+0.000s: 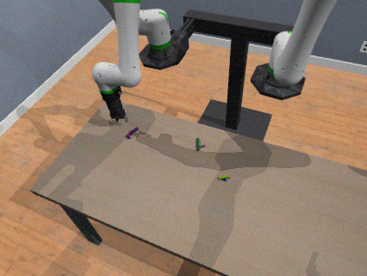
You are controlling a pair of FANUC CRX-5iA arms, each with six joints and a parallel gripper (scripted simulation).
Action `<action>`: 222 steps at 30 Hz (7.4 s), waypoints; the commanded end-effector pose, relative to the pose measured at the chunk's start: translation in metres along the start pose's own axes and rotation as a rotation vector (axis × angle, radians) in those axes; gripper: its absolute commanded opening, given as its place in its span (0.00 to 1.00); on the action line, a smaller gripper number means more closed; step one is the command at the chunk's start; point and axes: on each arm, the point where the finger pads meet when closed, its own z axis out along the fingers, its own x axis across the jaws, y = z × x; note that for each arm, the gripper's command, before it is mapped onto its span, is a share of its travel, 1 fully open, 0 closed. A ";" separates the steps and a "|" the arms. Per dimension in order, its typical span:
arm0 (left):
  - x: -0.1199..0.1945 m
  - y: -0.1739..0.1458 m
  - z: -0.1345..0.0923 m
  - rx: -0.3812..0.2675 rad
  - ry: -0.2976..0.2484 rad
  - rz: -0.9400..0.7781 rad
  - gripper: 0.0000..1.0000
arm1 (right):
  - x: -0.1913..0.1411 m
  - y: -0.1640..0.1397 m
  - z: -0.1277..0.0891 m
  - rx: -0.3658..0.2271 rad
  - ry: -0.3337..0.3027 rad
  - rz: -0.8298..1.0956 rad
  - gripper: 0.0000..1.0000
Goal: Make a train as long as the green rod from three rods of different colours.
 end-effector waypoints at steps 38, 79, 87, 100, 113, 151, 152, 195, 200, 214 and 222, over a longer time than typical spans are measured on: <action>0.000 0.000 -0.001 -0.002 0.000 0.000 1.00 | -0.015 0.033 -0.001 -0.012 -0.022 1.262 1.00; 0.000 0.000 -0.001 -0.002 0.000 0.000 1.00 | -0.034 0.054 -0.001 -0.019 -0.019 1.871 1.00; 0.000 0.000 -0.001 -0.002 0.000 0.000 1.00 | -0.034 0.054 -0.001 -0.019 -0.019 1.871 1.00; 0.000 0.000 -0.001 -0.002 0.000 0.000 1.00 | -0.034 0.054 -0.001 -0.019 -0.019 1.871 1.00; 0.000 0.000 -0.001 -0.002 0.000 0.000 1.00 | -0.034 0.054 -0.001 -0.019 -0.019 1.871 1.00; 0.000 0.000 -0.001 -0.002 0.000 0.000 1.00 | -0.034 0.054 -0.001 -0.019 -0.019 1.871 1.00; 0.000 0.000 -0.001 -0.002 0.000 0.000 1.00 | -0.034 0.055 -0.001 -0.019 -0.019 1.873 1.00; 0.000 0.000 -0.001 -0.002 0.000 0.000 1.00 | 0.244 0.252 0.007 -0.021 -0.013 2.286 1.00; 0.000 0.000 -0.001 -0.002 0.000 0.000 1.00 | 0.286 0.262 0.007 -0.022 -0.013 2.336 1.00; 0.000 0.000 -0.001 -0.002 0.000 0.000 1.00 | 0.404 0.272 0.010 -0.024 -0.012 2.467 1.00; 0.000 0.000 -0.001 -0.002 0.000 0.000 1.00 | 0.474 0.266 0.011 -0.025 -0.011 2.543 1.00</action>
